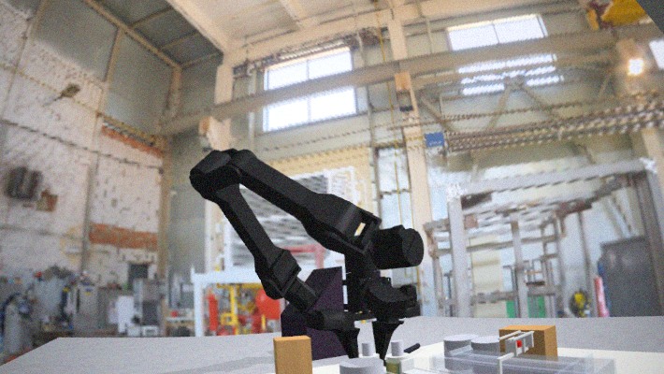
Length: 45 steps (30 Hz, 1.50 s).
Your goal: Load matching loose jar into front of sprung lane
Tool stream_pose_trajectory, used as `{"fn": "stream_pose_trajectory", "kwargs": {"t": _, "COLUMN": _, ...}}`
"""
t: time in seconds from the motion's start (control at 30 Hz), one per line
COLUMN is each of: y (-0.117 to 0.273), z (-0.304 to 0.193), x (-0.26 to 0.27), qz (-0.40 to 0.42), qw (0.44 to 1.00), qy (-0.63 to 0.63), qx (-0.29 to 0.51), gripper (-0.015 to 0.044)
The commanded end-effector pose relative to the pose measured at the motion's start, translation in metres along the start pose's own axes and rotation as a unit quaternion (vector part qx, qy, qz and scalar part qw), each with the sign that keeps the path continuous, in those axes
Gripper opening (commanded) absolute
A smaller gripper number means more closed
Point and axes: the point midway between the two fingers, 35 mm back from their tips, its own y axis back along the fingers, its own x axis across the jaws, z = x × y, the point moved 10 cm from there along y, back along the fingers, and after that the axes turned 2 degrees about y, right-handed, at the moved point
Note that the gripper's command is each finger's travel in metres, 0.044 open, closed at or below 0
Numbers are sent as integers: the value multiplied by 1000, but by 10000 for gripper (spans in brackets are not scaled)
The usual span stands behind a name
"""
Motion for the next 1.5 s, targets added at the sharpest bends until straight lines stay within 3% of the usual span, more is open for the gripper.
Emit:
{"fn": "stream_pose_trajectory", "kwargs": {"t": 0.0, "y": -1, "z": 0, "x": 0, "qz": -2, "qw": 1000, "qy": 2, "qx": 0, "gripper": 138}}
{"fn": "stream_pose_trajectory", "kwargs": {"t": 0.13, "y": -1, "z": 0, "x": 0, "qz": -2, "qw": 1000, "qy": 2, "qx": 0, "gripper": 111}}
{"fn": "stream_pose_trajectory", "kwargs": {"t": 0.3, "y": 9, "z": -5, "x": 4, "qz": 17, "qw": 1000, "qy": 0, "qx": 7, "gripper": 0}}
{"fn": "stream_pose_trajectory", "kwargs": {"t": 0.87, "y": 105, "z": -10, "x": 7, "qz": 0, "qw": 1000, "qy": 2, "qx": 0, "gripper": 0}}
{"fn": "stream_pose_trajectory", "kwargs": {"t": 1.03, "y": 102, "z": -8, "x": 8, "qz": 0, "qw": 1000, "qy": 4, "qx": 0, "gripper": 0}}
{"fn": "stream_pose_trajectory", "kwargs": {"t": 1.3, "y": 56, "z": 13, "x": 16, "qz": -1, "qw": 1000, "qy": 25, "qx": -1, "gripper": 0}}
{"fn": "stream_pose_trajectory", "kwargs": {"t": 1.47, "y": 52, "z": 14, "x": 16, "qz": -1, "qw": 1000, "qy": 27, "qx": -1, "gripper": 0}}
